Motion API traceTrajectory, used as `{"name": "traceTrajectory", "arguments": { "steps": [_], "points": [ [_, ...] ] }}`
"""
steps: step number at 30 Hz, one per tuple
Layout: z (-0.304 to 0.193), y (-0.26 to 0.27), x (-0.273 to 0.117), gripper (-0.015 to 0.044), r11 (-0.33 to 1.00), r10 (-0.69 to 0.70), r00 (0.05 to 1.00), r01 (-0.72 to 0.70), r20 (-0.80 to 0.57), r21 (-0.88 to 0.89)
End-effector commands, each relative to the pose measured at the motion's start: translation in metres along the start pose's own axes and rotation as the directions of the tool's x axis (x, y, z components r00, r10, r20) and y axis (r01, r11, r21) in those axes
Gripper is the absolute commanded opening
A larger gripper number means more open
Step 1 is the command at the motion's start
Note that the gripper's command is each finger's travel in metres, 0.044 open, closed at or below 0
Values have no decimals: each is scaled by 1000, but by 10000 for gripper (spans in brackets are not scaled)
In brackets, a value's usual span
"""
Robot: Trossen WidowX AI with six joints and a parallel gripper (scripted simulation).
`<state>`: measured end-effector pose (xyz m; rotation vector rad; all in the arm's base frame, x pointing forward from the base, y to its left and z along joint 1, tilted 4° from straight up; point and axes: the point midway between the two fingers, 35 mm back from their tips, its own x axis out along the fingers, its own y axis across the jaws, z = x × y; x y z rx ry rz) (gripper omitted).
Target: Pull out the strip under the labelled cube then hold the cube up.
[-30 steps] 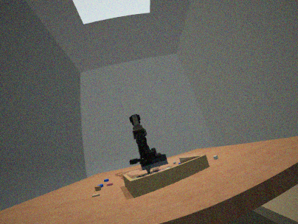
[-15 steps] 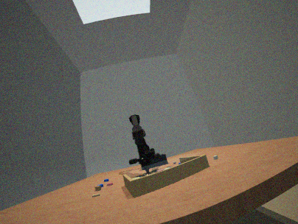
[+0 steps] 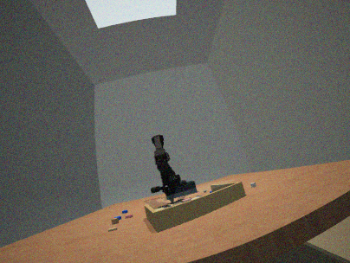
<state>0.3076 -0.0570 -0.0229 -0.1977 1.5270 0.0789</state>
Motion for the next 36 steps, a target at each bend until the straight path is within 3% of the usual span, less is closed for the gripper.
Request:
{"name": "traceTrajectory", "arguments": {
  "steps": [1,36],
  "points": [
    [-17,2,6,0,1000,11,999,-11,-35,0],
    [-59,1,6,0,1000,11,999,-11,-39,-1]
  ]
}}
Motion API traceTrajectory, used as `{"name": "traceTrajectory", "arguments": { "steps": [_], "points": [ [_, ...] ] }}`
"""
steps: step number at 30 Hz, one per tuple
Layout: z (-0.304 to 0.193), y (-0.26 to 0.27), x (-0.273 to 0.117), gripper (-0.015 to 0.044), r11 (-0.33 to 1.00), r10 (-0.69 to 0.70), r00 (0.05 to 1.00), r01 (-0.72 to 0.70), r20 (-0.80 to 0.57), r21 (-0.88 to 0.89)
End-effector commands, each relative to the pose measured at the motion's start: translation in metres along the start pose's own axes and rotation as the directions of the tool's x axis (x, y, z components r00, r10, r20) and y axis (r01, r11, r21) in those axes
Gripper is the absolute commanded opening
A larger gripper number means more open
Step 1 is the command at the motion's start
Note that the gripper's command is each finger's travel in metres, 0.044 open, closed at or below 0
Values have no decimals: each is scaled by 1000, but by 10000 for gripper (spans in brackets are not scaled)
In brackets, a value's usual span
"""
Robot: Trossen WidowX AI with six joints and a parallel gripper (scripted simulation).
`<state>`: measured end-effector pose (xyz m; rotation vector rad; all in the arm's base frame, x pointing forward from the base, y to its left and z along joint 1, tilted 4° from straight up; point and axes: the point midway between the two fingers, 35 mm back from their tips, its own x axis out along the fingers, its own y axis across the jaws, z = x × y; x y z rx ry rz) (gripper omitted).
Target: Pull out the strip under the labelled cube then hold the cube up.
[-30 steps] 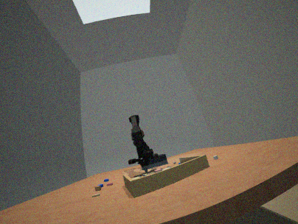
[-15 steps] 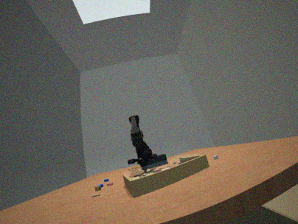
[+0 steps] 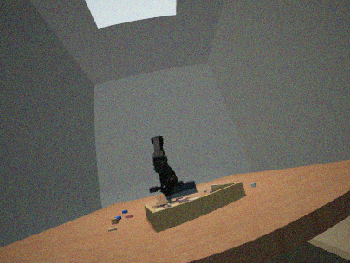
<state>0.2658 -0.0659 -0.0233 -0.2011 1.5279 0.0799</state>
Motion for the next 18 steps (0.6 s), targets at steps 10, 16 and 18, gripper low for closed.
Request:
{"name": "traceTrajectory", "arguments": {
  "steps": [10,16,18],
  "points": [
    [-27,2,6,0,1000,13,999,-13,-38,2],
    [-34,2,6,0,1000,13,999,-12,-39,2],
    [-36,2,6,0,1000,13,999,-12,-39,2]
  ]
}}
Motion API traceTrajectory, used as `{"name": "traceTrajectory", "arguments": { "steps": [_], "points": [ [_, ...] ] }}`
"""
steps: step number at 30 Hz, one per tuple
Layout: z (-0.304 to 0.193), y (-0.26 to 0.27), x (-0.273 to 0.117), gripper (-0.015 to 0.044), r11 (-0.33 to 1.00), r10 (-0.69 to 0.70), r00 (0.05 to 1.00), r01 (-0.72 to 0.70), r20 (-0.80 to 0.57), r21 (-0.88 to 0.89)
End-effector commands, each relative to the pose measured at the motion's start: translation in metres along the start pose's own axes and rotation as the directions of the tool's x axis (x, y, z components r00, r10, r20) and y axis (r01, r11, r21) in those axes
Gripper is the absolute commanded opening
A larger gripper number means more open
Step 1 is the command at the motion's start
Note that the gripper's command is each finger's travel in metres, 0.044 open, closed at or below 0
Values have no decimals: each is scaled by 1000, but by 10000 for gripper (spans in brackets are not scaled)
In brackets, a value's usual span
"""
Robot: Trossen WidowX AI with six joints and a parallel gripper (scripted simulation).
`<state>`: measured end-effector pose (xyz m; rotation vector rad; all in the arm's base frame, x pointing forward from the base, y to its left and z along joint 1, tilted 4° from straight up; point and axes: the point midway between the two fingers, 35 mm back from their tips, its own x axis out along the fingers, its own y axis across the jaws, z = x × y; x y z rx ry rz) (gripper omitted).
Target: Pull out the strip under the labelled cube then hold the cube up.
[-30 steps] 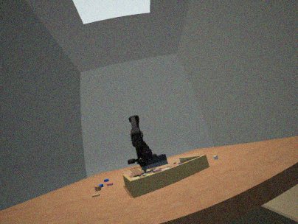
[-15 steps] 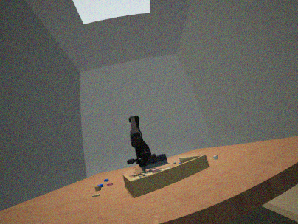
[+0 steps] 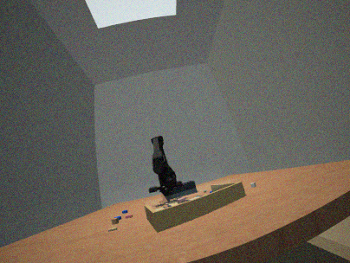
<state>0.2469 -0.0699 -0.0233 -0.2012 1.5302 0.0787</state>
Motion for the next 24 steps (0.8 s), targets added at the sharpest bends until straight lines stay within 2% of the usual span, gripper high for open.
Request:
{"name": "traceTrajectory", "arguments": {
  "steps": [1,24],
  "points": [
    [-17,3,6,0,1000,13,999,-13,-37,1],
    [-40,2,6,0,1000,13,999,-13,-39,1]
  ]
}}
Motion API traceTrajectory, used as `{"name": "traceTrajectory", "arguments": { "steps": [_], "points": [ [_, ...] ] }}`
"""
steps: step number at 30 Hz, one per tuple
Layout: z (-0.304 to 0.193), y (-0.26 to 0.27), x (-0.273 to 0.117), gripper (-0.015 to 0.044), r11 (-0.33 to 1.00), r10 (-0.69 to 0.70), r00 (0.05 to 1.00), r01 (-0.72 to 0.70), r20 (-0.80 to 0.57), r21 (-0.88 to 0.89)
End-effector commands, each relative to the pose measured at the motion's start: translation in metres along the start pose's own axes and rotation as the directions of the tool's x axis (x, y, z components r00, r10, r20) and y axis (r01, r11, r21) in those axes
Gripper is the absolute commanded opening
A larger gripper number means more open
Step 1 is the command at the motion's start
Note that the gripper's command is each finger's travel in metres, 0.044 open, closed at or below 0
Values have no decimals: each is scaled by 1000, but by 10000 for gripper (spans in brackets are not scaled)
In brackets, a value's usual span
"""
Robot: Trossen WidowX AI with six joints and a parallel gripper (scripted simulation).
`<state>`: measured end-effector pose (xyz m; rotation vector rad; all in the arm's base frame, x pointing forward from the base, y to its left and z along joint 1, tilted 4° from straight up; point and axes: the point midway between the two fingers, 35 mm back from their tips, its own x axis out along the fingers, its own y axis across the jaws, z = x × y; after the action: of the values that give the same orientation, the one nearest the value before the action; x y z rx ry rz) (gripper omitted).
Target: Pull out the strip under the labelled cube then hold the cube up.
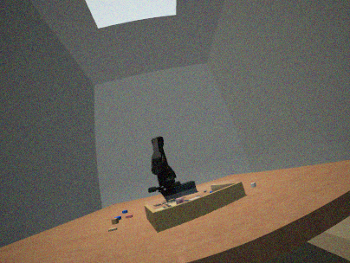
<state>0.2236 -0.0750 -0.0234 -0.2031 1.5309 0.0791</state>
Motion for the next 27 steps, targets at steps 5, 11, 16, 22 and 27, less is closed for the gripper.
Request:
{"name": "traceTrajectory", "arguments": {
  "steps": [5,11,16,22,27],
  "points": [
    [-21,3,6,0,1000,14,999,-14,-38,3],
    [-21,3,6,0,1000,14,999,-14,-38,3],
    [-21,3,6,0,1000,14,999,-14,-38,3],
    [-21,3,6,0,1000,14,999,-14,-38,3],
    [-21,3,6,0,1000,14,999,-14,-38,3]
  ]
}}
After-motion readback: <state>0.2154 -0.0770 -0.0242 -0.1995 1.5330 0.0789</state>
